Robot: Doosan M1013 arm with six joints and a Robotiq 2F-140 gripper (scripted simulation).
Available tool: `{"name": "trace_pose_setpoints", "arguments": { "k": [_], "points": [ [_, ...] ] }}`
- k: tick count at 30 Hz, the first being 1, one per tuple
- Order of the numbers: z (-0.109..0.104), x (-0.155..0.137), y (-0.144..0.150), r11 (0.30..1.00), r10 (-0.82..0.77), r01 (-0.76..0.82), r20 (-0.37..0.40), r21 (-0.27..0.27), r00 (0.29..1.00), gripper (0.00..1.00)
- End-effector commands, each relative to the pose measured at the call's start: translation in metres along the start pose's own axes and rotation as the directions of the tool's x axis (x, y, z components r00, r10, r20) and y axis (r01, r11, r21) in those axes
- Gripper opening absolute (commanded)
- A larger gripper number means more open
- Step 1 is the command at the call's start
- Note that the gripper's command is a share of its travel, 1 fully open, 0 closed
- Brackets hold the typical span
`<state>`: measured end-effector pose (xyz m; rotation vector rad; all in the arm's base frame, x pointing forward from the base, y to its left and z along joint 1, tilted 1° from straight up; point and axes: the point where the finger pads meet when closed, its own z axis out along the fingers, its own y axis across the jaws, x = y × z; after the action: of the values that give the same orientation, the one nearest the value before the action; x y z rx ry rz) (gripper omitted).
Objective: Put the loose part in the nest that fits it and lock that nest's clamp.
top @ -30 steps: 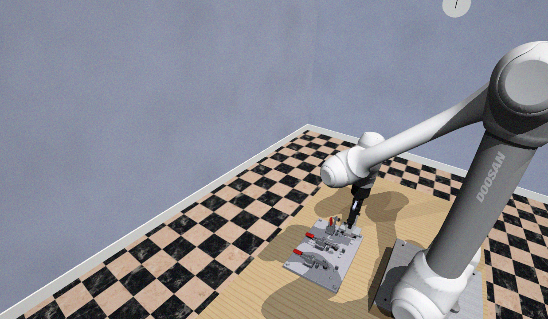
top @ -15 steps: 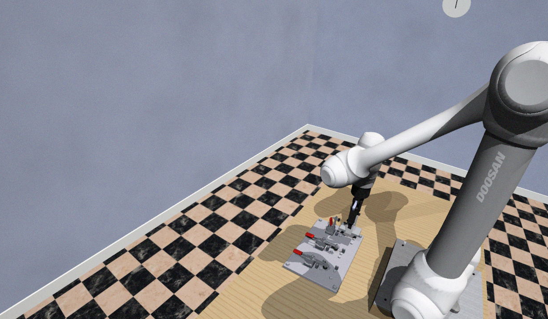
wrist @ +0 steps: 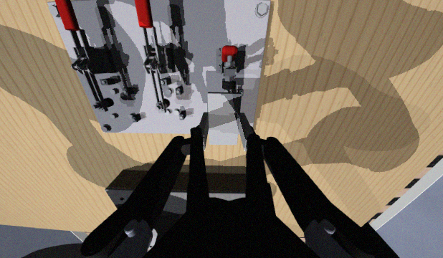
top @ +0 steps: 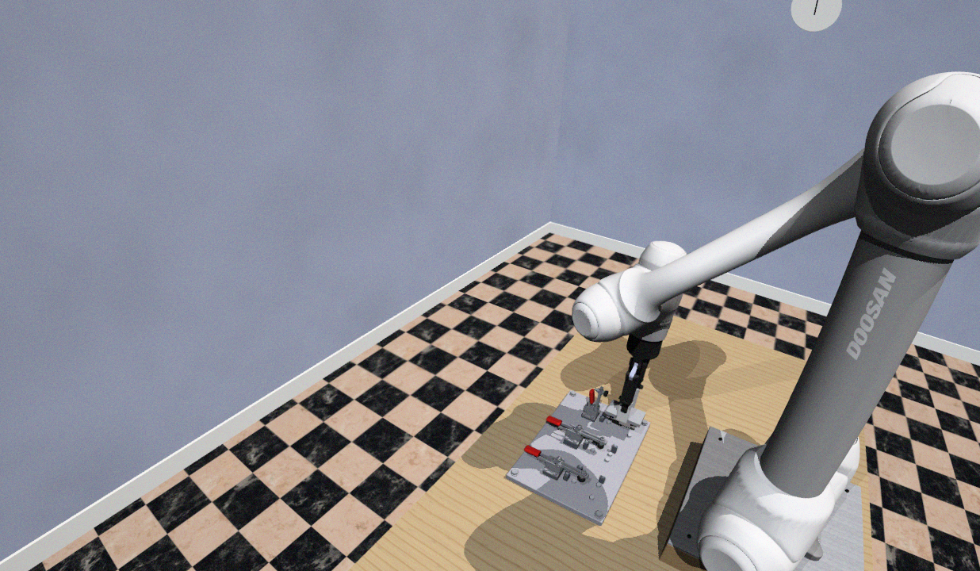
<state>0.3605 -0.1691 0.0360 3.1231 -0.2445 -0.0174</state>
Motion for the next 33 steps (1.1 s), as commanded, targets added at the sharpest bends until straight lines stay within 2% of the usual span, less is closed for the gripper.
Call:
{"name": "trace_pose_setpoints", "arguments": {
  "k": [1,16,33],
  "points": [
    [0.006,-0.001,-0.002,1.000,0.003,-0.003,-0.001,0.003,1.000,0.10],
    [0.030,0.000,-0.003,1.000,0.003,-0.003,-0.001,0.003,1.000,0.10],
    [0.042,0.000,-0.003,1.000,0.003,-0.003,-0.001,0.003,1.000,0.10]
  ]
}}
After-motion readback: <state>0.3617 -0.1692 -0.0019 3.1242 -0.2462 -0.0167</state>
